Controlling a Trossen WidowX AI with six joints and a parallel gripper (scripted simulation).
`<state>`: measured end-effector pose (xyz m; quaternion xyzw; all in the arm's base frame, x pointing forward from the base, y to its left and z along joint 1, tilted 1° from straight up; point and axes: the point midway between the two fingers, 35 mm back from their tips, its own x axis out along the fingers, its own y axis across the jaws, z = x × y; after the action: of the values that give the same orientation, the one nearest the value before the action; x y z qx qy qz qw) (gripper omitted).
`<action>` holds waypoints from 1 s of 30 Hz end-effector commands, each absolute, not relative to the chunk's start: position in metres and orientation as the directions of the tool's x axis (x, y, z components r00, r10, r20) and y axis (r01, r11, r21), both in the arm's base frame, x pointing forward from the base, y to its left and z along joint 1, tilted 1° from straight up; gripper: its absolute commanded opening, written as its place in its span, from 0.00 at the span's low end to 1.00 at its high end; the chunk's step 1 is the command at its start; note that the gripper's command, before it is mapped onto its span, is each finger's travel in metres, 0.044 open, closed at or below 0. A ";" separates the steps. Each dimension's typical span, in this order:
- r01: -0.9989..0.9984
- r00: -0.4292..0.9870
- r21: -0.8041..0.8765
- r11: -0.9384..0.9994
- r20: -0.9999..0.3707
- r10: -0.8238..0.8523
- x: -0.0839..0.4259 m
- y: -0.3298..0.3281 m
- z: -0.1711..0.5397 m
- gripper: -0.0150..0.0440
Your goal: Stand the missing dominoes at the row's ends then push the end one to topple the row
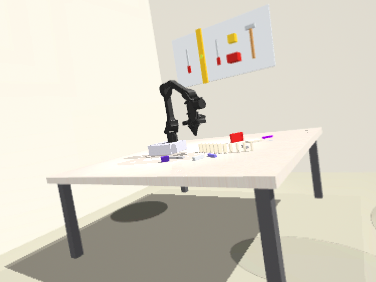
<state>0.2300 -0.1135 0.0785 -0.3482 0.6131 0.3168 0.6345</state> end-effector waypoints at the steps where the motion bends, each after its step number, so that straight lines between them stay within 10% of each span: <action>1: -0.832 0.049 -0.054 0.551 -0.999 -0.024 0.230 -0.113 0.078 0.25; 30: -0.832 0.050 -0.056 0.551 -0.998 -0.025 0.254 -0.129 0.001 0.25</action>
<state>0.2503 -0.1271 0.0012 -0.3504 0.6118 0.3149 0.6355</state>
